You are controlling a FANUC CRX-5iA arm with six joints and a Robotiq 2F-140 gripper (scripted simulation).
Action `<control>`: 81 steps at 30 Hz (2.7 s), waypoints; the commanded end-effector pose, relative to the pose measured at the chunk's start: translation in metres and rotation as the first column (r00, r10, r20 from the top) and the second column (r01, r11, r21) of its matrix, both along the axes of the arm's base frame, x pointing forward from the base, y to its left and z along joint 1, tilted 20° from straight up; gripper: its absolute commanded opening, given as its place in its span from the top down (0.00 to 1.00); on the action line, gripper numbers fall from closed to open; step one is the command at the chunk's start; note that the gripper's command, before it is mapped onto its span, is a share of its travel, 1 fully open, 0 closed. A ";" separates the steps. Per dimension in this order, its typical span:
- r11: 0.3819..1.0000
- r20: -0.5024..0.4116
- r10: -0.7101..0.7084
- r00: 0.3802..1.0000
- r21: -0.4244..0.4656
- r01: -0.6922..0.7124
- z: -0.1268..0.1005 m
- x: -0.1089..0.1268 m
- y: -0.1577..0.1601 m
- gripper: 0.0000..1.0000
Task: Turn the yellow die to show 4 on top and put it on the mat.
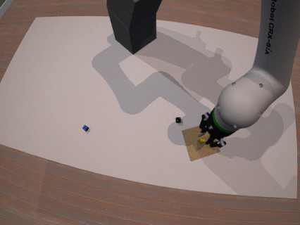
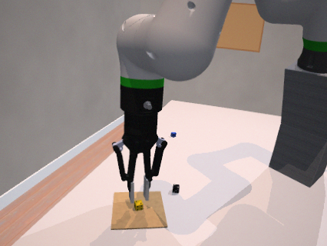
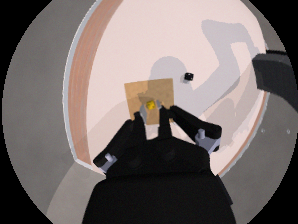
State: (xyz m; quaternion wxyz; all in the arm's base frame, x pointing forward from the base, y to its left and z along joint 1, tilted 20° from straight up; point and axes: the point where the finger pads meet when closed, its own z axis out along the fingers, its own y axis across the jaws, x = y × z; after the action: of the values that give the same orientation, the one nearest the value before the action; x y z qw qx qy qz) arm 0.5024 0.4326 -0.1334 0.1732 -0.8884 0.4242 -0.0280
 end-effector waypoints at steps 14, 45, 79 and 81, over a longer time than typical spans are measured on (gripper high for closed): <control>1.000 0.000 0.000 1.000 0.000 0.000 -0.004 0.001 0.001 0.71; 1.000 0.000 0.000 1.000 0.000 0.000 -0.004 0.001 0.001 0.71; 1.000 0.004 -0.005 1.000 -0.013 0.005 0.046 -0.009 -0.016 0.71; 1.000 0.006 -0.008 1.000 -0.020 0.008 0.046 -0.009 -0.017 0.71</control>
State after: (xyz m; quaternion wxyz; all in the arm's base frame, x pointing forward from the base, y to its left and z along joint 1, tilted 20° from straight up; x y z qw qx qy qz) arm 0.4929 0.4170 -0.0876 0.1692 -0.8885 0.4255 -0.0314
